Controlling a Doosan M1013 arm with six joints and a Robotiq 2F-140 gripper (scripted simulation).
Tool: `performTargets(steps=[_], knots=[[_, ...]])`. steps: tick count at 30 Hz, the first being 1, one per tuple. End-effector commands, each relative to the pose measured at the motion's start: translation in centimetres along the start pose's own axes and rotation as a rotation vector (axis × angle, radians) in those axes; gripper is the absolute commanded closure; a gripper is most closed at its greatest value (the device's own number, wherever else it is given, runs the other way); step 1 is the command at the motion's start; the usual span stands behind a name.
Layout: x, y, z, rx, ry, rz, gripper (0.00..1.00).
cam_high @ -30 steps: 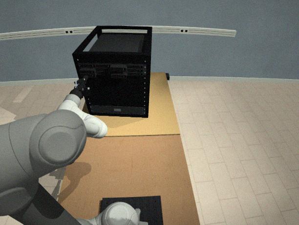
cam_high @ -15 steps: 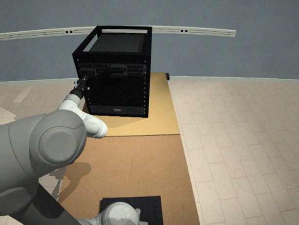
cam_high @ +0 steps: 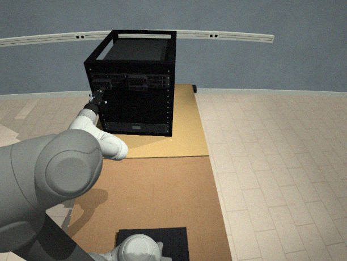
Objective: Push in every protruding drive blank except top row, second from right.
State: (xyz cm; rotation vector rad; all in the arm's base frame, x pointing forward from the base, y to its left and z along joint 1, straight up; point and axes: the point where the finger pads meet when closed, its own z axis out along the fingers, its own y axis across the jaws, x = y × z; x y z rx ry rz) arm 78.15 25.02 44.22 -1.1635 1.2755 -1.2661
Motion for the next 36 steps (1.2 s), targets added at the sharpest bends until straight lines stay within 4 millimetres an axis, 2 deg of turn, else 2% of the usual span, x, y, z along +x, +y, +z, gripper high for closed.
performTargets(steps=[1,13,15,28,36], knots=[[1.4,0.2,-0.2,-0.003,-0.005,-0.001,0.9],[8.2,0.4,-1.1,-0.003,-0.005,-0.001,0.9],[8.2,0.4,-1.1,-0.003,-0.005,-0.001,0.9],[15.5,0.6,-2.1,-0.003,-0.005,-0.001,0.9],[17.9,0.6,-2.4,-0.003,-0.005,-0.001,0.9]])
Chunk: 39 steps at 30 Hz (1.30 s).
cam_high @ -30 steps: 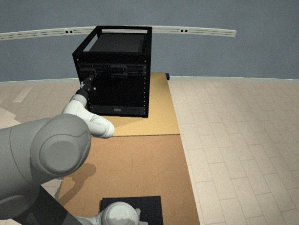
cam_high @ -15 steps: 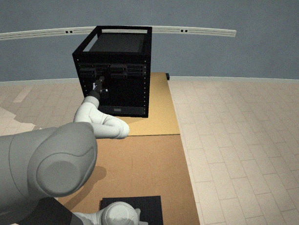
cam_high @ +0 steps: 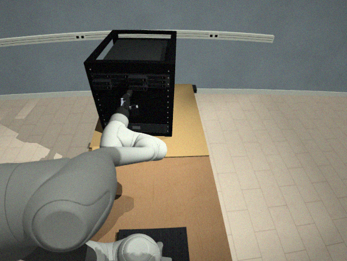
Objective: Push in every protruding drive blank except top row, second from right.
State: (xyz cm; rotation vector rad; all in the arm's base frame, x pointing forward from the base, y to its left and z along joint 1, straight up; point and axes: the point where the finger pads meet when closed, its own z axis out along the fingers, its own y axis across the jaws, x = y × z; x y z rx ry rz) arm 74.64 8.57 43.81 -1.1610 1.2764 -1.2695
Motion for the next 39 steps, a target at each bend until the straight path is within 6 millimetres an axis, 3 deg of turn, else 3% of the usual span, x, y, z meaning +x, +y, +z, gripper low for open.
performTargets(steps=[1,10,22,33,39], knots=[[1.5,0.3,-0.3,-0.005,-0.008,-0.001,0.9],[3.4,0.4,-0.5,-0.005,-0.008,-0.001,0.9],[3.7,0.4,-0.6,-0.005,-0.008,-0.001,0.9],[3.7,0.4,3.2,-0.005,-0.008,-0.001,0.9],[3.7,0.4,3.3,-0.005,-0.008,-0.001,0.9]])
